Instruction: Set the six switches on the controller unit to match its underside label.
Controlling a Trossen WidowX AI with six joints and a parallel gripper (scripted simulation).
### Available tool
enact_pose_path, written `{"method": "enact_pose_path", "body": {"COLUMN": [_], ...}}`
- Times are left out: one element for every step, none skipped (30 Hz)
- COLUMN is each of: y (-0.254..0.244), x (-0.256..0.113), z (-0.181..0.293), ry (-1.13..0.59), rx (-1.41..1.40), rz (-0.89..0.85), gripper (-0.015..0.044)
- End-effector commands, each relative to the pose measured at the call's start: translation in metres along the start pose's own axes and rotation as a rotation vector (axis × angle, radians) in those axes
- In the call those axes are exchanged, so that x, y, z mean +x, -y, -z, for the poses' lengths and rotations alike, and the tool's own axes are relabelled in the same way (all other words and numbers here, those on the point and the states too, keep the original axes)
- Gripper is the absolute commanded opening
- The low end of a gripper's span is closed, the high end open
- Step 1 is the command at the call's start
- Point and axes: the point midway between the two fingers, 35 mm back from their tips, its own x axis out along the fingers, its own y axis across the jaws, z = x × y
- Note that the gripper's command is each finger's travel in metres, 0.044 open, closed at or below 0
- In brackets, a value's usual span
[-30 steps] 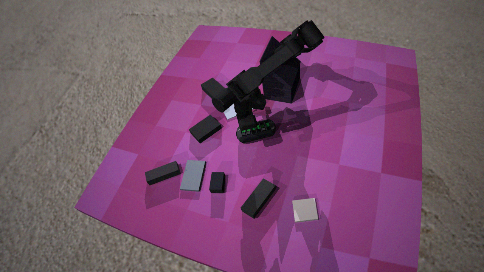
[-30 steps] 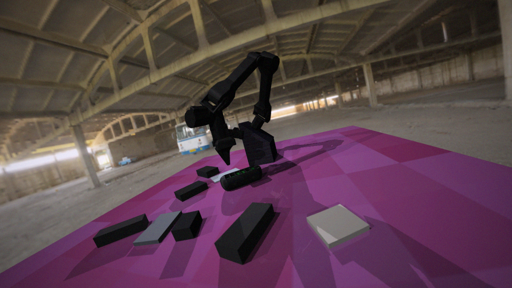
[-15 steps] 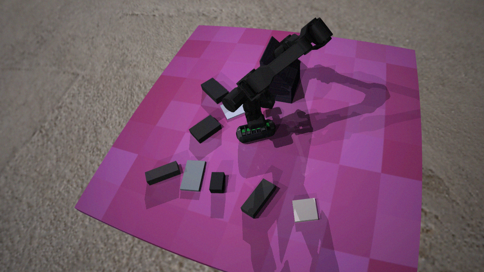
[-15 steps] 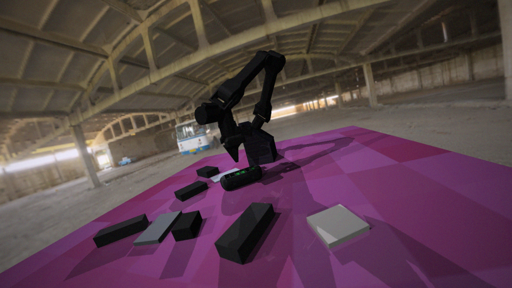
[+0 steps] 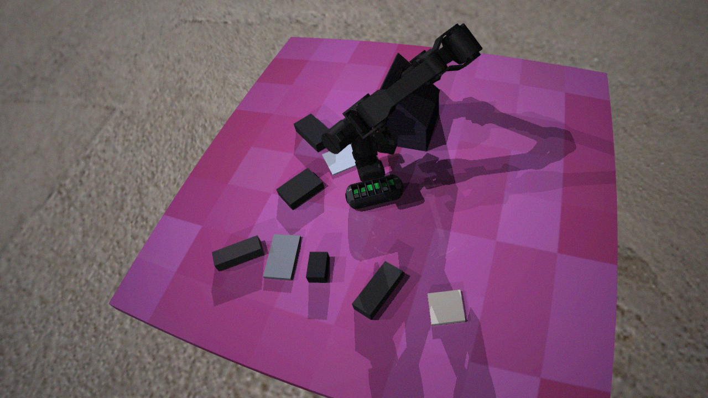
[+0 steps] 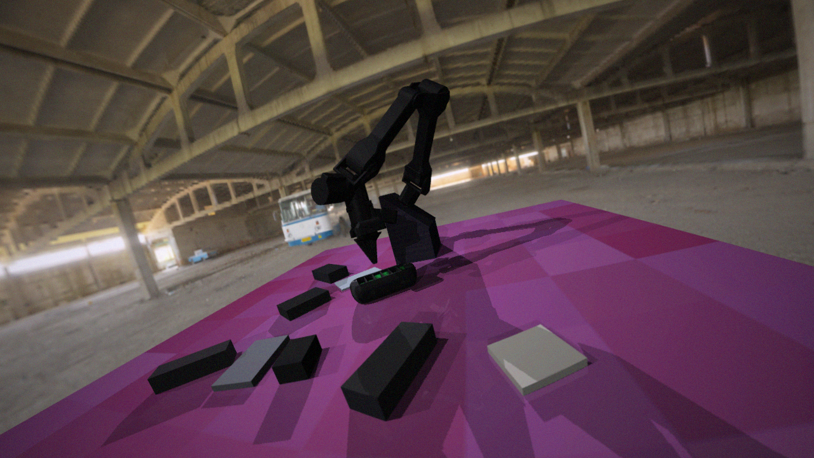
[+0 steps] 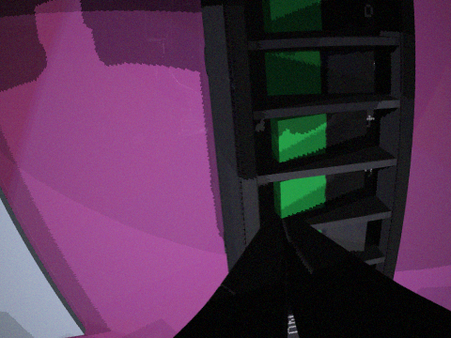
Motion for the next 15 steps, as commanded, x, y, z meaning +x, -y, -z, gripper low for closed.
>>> {"method": "enact_pose_path", "body": {"y": [-0.025, -0.027, -0.027, -0.027, -0.027, -0.027, -0.027, -0.027, -0.027, -0.027, -0.027, -0.027, -0.027, -0.028, -0.028], "x": [0.008, 0.009, 0.009, 0.009, 0.009, 0.009, 0.009, 0.009, 0.01, 0.011, 0.012, 0.014, 0.015, 0.017, 0.019], "z": [-0.006, -0.006, -0.006, -0.006, -0.006, -0.006, -0.006, -0.006, -0.006, -0.006, -0.006, -0.006, -0.006, -0.006, -0.005], "ry": [0.007, 0.007, 0.007, 0.007, 0.007, 0.007, 0.007, 0.007, 0.007, 0.007, 0.007, 0.007, 0.007, 0.007, 0.006], "rx": [0.02, 0.02, 0.02, 0.02, 0.02, 0.02, 0.02, 0.02, 0.02, 0.02, 0.02, 0.02, 0.02, 0.02, 0.02], "rz": [0.077, 0.082, 0.082, 0.082, 0.082, 0.082, 0.082, 0.082, 0.082, 0.082, 0.082, 0.082, 0.082, 0.082, 0.081], "gripper": [0.0, 0.0, 0.0, 0.0, 0.0, 0.0, 0.0, 0.0, 0.0, 0.0, 0.0, 0.0, 0.0, 0.0, 0.0]}}
